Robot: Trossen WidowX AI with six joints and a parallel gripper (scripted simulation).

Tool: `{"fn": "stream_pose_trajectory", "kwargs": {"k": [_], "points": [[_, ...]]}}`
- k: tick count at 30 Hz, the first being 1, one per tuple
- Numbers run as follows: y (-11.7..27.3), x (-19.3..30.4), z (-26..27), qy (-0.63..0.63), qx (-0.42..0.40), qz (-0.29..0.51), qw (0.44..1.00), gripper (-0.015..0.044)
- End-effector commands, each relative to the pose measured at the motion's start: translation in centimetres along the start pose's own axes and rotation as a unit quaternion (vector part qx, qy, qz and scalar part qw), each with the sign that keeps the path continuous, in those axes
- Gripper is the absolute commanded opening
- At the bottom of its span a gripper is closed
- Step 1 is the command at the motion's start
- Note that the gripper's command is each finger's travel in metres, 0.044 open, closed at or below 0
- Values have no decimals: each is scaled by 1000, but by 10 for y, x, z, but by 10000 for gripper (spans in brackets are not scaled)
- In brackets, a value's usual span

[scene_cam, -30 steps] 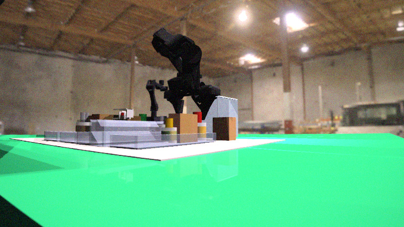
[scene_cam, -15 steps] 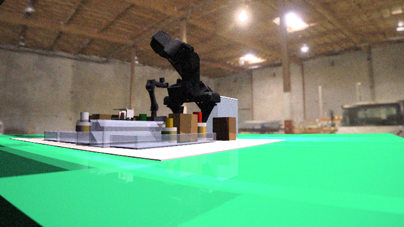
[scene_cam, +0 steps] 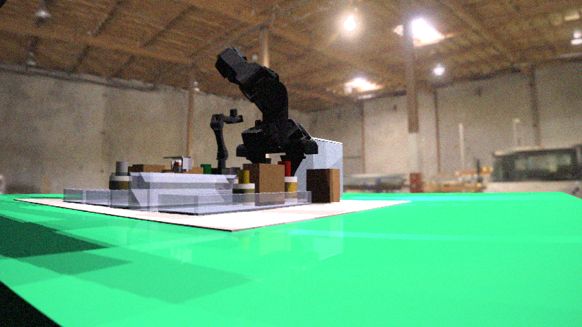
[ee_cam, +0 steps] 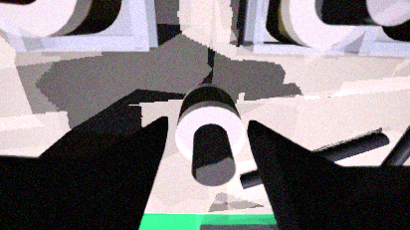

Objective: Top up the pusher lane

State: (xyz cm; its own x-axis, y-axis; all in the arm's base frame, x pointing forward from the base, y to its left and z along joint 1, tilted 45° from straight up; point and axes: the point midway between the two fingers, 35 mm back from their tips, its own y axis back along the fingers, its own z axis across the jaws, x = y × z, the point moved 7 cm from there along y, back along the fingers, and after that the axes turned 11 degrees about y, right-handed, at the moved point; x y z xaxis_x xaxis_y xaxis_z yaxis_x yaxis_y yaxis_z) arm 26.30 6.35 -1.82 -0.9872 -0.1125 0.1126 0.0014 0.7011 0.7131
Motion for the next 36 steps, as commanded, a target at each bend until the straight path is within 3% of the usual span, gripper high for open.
{"fn": "stream_pose_trajectory", "kwargs": {"k": [1,7,13,26,36], "points": [[-1,1,0,3,2,0,1000,197],[-1,1,0,3,2,0,1000,157],[21,-3,-1,3,0,0,1000,0],[105,-1,-10,4,0,0,1000,0],[80,-12,-32,15,-2,0,1000,0]]}}
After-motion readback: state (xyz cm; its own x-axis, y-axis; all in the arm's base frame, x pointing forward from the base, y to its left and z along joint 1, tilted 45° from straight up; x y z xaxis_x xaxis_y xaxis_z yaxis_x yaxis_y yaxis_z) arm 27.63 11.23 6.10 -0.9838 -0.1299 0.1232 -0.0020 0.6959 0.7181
